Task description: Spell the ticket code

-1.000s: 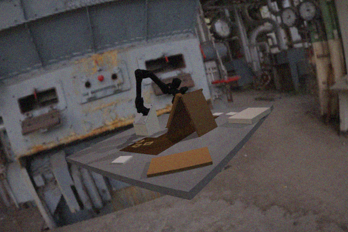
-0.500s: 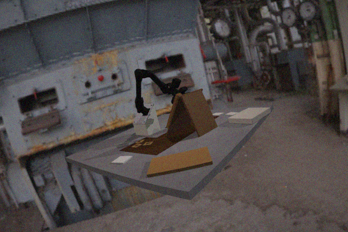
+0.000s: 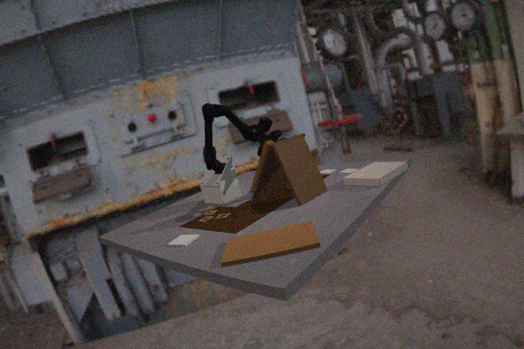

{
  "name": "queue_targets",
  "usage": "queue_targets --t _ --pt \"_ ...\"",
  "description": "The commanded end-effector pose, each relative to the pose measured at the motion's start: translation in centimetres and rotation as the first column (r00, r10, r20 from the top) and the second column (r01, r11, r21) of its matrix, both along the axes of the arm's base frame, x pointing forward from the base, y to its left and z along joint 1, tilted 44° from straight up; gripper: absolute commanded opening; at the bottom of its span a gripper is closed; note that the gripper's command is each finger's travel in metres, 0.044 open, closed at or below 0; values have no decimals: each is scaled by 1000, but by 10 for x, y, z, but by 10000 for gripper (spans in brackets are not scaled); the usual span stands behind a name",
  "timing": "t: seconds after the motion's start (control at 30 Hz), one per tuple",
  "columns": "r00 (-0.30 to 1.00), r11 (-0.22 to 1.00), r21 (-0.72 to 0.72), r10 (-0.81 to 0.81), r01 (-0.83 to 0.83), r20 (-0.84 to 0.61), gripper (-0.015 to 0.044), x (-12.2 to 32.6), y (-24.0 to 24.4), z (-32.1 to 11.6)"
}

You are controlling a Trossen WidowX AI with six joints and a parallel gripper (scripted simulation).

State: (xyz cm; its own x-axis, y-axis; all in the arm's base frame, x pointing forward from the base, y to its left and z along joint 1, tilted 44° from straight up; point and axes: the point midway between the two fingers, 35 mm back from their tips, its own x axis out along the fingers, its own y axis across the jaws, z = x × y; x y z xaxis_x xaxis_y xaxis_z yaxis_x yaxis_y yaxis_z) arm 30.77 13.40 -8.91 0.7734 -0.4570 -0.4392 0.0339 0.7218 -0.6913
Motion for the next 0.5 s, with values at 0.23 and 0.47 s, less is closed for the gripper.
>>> queue_targets --t 0.23,0.47 --pt "1000 1000 8 -2 2 10 295 -2 3 3" --pt "1000 1000 8 -2 2 10 295 -2 3 4"
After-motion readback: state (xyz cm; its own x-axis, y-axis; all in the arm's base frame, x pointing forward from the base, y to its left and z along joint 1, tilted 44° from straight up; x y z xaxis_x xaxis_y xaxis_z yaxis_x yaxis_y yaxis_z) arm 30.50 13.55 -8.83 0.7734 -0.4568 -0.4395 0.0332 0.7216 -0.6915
